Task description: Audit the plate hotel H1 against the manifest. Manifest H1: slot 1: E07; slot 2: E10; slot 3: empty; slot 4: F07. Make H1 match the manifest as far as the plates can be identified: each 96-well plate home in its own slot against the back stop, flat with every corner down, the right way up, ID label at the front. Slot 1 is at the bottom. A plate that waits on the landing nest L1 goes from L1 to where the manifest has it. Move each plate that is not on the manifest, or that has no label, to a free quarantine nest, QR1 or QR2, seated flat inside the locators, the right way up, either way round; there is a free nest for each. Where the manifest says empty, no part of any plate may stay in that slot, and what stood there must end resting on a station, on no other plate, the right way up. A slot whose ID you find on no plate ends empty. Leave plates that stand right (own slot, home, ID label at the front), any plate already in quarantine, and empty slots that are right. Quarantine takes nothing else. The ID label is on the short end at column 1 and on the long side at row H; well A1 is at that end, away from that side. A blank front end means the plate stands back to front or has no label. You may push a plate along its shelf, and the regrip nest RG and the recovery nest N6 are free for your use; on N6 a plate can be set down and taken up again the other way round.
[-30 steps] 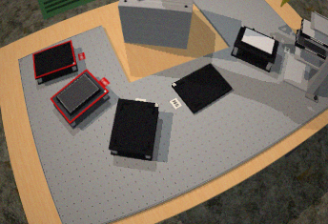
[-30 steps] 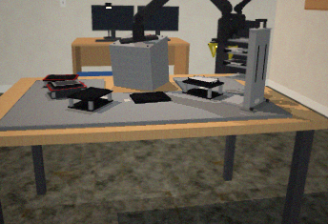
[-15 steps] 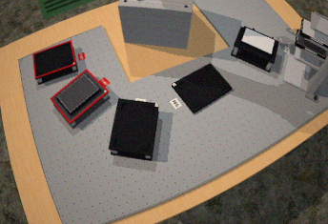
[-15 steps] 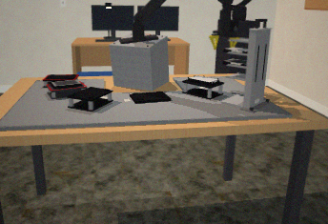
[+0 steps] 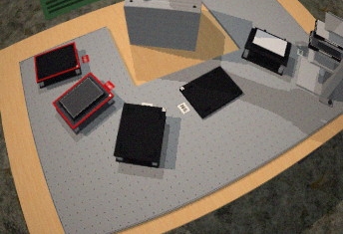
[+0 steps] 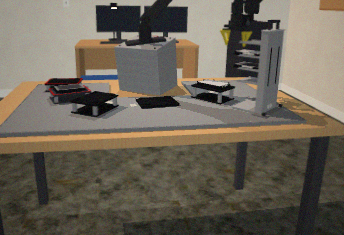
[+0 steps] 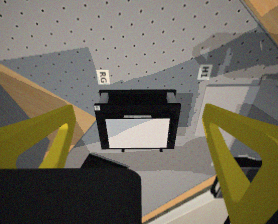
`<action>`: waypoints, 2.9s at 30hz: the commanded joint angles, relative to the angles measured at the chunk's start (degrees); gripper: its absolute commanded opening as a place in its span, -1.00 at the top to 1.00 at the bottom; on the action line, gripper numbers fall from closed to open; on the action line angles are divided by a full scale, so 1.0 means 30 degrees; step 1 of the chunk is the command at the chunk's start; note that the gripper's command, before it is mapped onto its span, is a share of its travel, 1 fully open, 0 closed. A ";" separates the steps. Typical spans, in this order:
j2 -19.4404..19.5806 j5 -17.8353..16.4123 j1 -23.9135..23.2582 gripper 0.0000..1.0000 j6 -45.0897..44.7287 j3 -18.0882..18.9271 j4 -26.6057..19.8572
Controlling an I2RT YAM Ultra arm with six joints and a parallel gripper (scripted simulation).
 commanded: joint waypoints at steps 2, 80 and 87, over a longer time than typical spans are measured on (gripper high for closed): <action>-0.0784 -0.0171 0.0278 -1.00 0.0214 0.0708 -0.0762; -0.7208 0.0091 -0.6773 -1.00 2.3198 -0.7910 0.2777; -0.6263 0.0092 -0.6899 -1.00 2.3052 -0.9168 0.3991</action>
